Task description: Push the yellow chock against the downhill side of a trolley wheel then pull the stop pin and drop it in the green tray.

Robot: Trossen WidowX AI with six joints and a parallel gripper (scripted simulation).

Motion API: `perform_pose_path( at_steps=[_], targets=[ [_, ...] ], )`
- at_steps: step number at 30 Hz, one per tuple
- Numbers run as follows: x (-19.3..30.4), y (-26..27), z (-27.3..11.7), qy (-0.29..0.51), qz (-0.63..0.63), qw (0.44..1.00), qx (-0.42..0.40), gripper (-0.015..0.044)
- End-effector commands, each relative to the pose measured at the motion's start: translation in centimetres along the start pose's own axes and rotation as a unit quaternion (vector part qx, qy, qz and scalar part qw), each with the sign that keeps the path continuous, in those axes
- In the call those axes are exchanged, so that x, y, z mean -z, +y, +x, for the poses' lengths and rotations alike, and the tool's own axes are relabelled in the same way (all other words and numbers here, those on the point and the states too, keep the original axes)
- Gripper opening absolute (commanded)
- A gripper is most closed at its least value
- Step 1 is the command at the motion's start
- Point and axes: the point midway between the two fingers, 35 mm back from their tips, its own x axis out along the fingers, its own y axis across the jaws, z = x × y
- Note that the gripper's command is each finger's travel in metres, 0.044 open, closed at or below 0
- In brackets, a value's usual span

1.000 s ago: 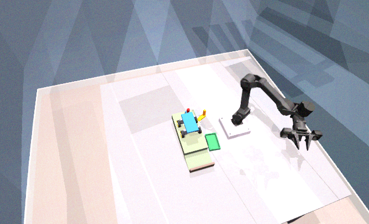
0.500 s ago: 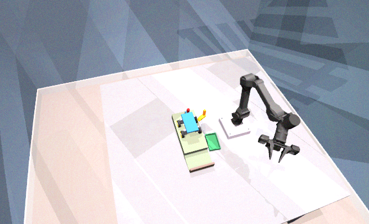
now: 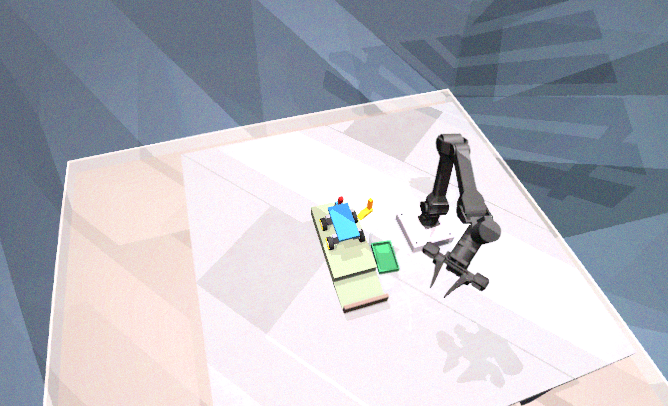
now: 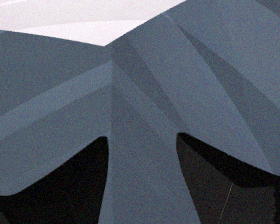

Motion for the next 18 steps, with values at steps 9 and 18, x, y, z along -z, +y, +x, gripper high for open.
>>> perform_pose_path(
  at_steps=[9,18],
  targets=[
    [-1.4,10.3,3.3,-0.068,0.041,0.992,-0.101,0.019],
    [-3.3,18.1,3.8,-0.121,0.084,0.974,-0.174,0.019]
  ],
)
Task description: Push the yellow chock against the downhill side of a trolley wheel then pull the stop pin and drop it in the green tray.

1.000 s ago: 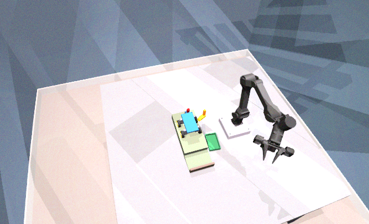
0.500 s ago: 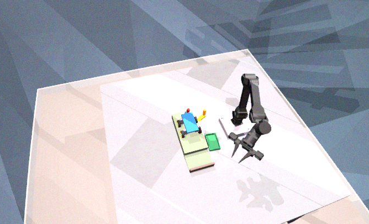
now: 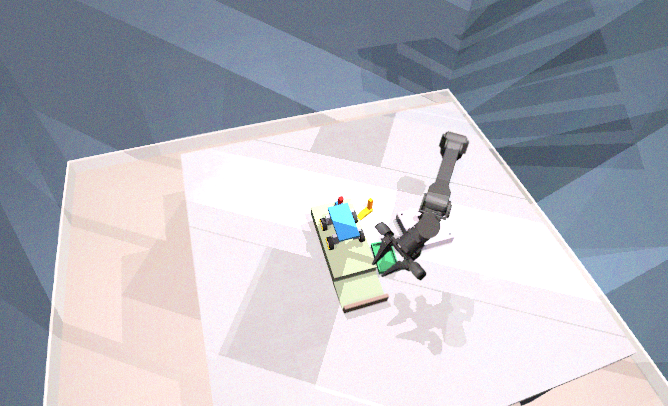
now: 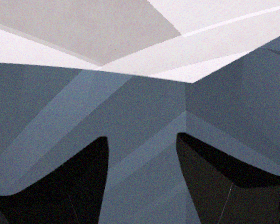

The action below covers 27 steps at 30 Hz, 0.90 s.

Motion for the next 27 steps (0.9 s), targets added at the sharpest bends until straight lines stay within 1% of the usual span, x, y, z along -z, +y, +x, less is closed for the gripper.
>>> perform_pose_path(
  at_steps=[1,7,14,27],
  targets=[
    [-0.3,3.3,1.0,-0.025,0.024,0.999,-0.03,0.019],
    [-1.2,8.3,2.0,-0.062,0.062,0.993,-0.074,0.019],
    [-2.6,13.9,2.3,-0.103,0.116,0.98,-0.123,0.019],
    [-6.5,23.1,0.5,-0.176,0.232,0.935,-0.202,0.019]
  ],
)
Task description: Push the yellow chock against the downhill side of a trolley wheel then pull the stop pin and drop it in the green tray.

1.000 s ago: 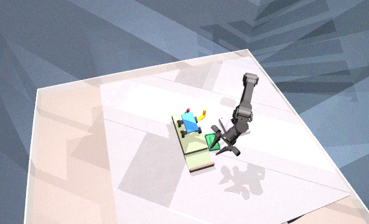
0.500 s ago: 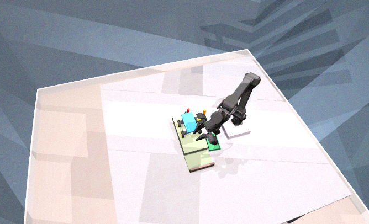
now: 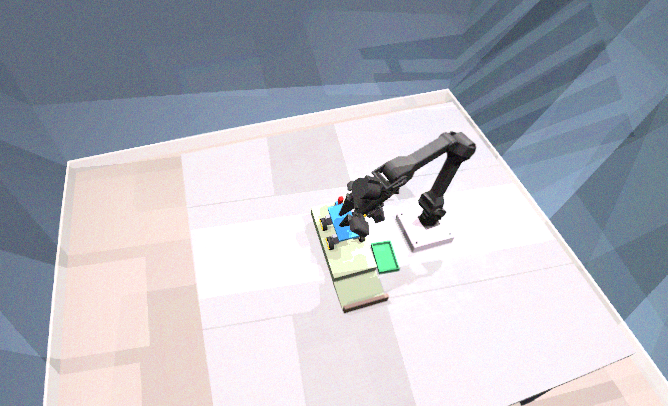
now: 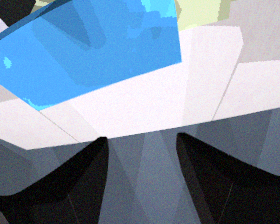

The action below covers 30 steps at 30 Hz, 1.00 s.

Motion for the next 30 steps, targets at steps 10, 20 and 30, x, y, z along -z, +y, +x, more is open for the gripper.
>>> perform_pose_path(
  at_steps=[10,20,30],
  targets=[
    [-1.1,9.3,0.5,-0.066,0.132,0.986,-0.075,0.019],
    [-4.9,14.6,0.6,-0.133,0.234,0.957,-0.109,0.019],
    [-10.4,18.8,-0.3,-0.254,0.336,0.895,-0.145,0.019]
  ],
)
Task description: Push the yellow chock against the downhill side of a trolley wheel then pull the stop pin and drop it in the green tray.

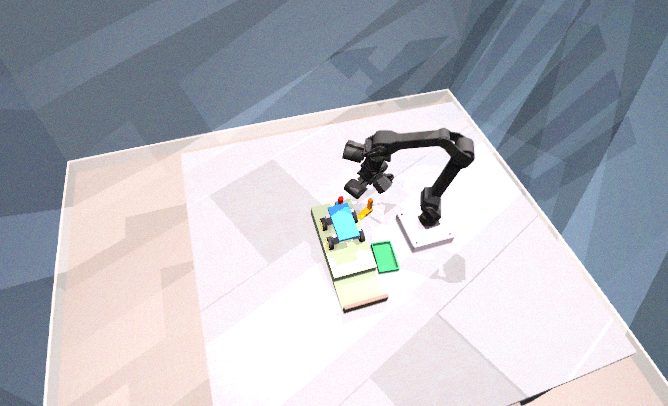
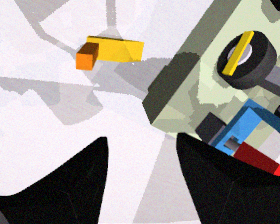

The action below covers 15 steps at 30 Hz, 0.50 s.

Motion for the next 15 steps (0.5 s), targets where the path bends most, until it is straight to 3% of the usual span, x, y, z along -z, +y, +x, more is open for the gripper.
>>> perform_pose_path(
  at_steps=[1,5,15],
  targets=[
    [-1.0,2.3,0.7,-0.053,0.046,0.997,-0.016,0.019],
    [-1.9,4.1,1.1,-0.096,0.084,0.991,-0.027,0.019],
    [-2.1,4.2,2.3,-0.098,0.086,0.991,-0.027,0.019]
  ],
)
